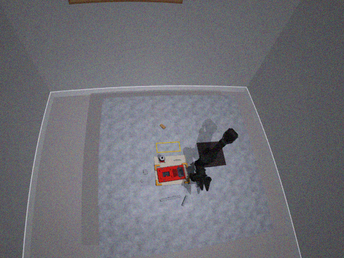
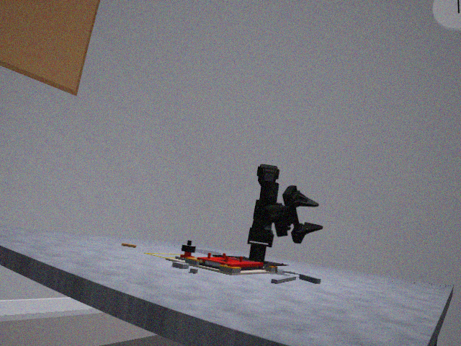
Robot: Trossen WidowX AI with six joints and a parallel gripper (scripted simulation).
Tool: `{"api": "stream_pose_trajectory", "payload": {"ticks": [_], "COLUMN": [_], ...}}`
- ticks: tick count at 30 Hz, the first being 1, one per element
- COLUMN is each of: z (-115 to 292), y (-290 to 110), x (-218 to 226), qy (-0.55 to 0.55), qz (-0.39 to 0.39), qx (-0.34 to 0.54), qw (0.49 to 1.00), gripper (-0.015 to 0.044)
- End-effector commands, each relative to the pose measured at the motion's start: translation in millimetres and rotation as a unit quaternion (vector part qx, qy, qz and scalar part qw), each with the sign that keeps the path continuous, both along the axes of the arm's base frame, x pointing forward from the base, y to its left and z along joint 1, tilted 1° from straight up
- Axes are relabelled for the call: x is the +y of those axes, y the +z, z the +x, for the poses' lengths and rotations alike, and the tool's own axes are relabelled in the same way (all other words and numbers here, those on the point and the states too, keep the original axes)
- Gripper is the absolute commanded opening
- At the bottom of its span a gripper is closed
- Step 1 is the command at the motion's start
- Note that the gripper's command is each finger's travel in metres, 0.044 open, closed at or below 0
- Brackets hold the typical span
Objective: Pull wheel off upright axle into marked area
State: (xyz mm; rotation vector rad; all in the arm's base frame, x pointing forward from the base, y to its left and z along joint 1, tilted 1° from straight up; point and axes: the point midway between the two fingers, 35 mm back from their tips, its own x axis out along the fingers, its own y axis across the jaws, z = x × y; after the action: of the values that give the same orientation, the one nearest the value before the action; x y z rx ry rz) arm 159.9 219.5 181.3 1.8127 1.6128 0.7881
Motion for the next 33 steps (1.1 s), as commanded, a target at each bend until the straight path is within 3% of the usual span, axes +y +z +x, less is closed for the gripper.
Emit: {"api": "stream_pose_trajectory", "payload": {"ticks": [1, 4, 14, 23, 33], "z": [3, 40, 169, 221, 239], "y": [0, -1, -21, -39, -52], "x": [0, 0, -42, -97, -171], "qy": [-0.004, -0.057, -0.248, -0.334, -0.371], "qz": [-0.002, -0.026, -0.164, -0.285, -0.426], "qx": [0.001, 0.022, 0.107, 0.169, 0.242], "qw": [1.000, 0.998, 0.949, 0.882, 0.789], "gripper": [0.0374, 0.0300, 0.0300, 0.0300, 0.0300]}}
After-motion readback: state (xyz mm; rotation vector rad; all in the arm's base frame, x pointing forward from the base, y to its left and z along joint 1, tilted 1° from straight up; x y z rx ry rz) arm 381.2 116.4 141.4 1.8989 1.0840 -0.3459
